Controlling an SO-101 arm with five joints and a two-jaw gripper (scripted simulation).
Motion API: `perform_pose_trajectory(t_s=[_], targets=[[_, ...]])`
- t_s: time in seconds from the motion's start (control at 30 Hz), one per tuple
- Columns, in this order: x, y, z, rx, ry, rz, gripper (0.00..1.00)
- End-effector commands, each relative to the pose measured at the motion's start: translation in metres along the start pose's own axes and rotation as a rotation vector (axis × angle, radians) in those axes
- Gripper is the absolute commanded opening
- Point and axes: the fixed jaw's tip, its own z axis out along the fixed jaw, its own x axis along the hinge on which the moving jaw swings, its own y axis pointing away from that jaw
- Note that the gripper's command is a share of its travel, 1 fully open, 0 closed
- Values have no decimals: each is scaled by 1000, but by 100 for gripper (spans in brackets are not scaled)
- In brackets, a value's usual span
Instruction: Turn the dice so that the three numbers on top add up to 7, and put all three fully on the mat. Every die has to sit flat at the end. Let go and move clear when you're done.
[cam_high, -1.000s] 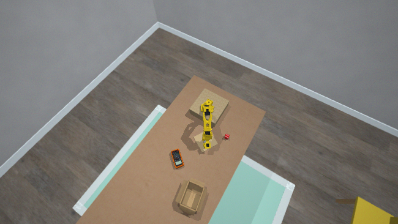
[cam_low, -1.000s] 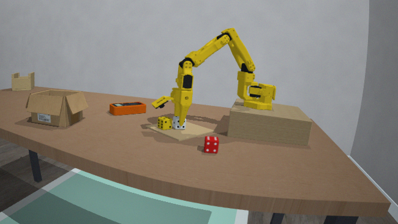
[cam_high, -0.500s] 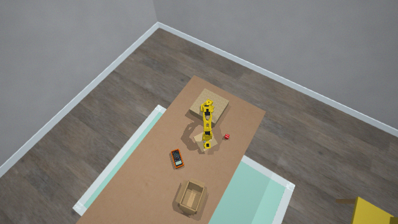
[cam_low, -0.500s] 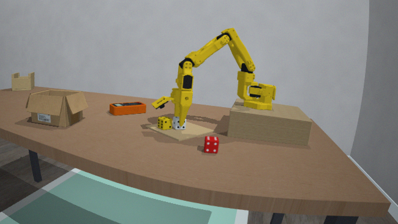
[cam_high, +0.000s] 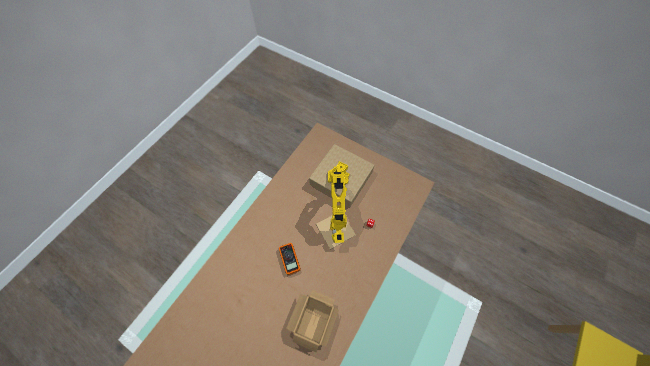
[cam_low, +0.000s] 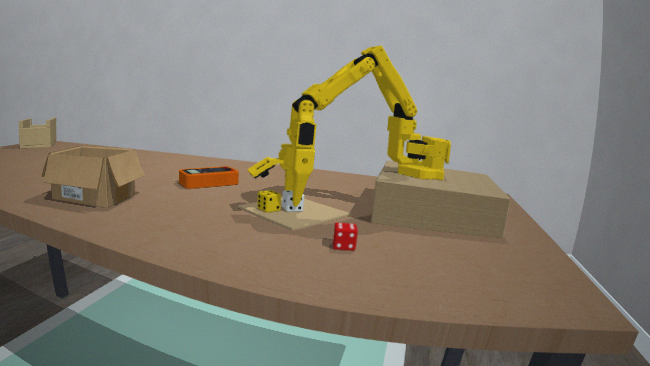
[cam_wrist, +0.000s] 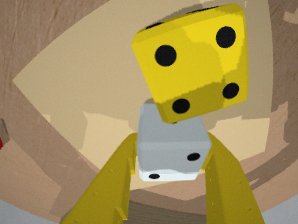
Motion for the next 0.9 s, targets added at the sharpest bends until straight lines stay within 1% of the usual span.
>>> perform_pose_trajectory(t_s=[0.0,0.57,0.87], targets=[[4,3,4,-2,18,-1,20],[4,3,4,-2,18,-1,34],[4,3,4,-2,18,-1,36]])
